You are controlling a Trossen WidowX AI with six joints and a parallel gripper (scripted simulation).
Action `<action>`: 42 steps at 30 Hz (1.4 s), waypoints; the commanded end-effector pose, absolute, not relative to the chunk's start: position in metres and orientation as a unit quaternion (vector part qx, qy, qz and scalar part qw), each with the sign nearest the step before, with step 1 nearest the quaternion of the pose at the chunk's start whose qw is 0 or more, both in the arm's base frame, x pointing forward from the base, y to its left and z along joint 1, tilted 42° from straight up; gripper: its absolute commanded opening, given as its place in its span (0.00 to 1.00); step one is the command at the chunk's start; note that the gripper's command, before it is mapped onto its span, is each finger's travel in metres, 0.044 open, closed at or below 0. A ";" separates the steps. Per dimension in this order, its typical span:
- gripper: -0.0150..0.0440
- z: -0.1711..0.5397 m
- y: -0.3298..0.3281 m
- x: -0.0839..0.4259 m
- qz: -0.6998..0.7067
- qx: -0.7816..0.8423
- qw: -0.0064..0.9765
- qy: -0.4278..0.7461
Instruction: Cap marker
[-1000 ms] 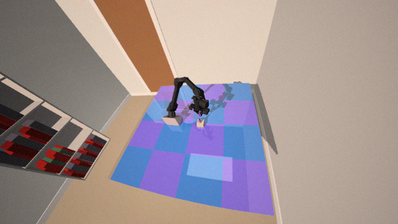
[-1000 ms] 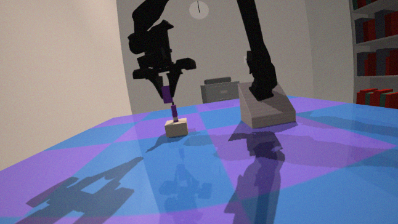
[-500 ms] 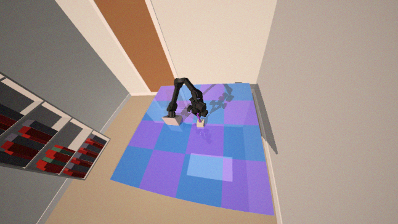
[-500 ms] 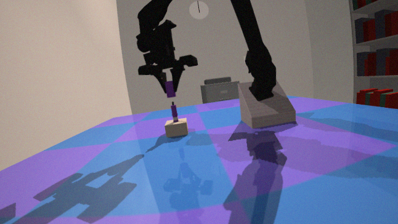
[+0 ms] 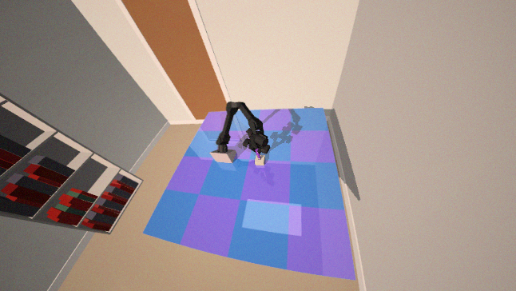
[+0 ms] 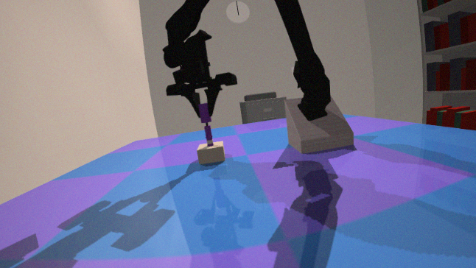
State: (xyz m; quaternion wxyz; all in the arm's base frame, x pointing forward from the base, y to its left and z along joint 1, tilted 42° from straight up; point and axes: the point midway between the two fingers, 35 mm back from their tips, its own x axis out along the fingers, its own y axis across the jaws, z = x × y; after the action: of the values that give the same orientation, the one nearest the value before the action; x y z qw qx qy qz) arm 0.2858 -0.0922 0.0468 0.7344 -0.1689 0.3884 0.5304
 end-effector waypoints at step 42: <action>0.79 0.018 -0.066 0.290 0.531 -0.168 0.735 0.387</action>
State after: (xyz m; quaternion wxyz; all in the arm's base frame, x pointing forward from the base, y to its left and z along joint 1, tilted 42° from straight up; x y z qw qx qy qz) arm 0.2903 -0.0654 0.0175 0.7345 -0.1681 0.3875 0.5311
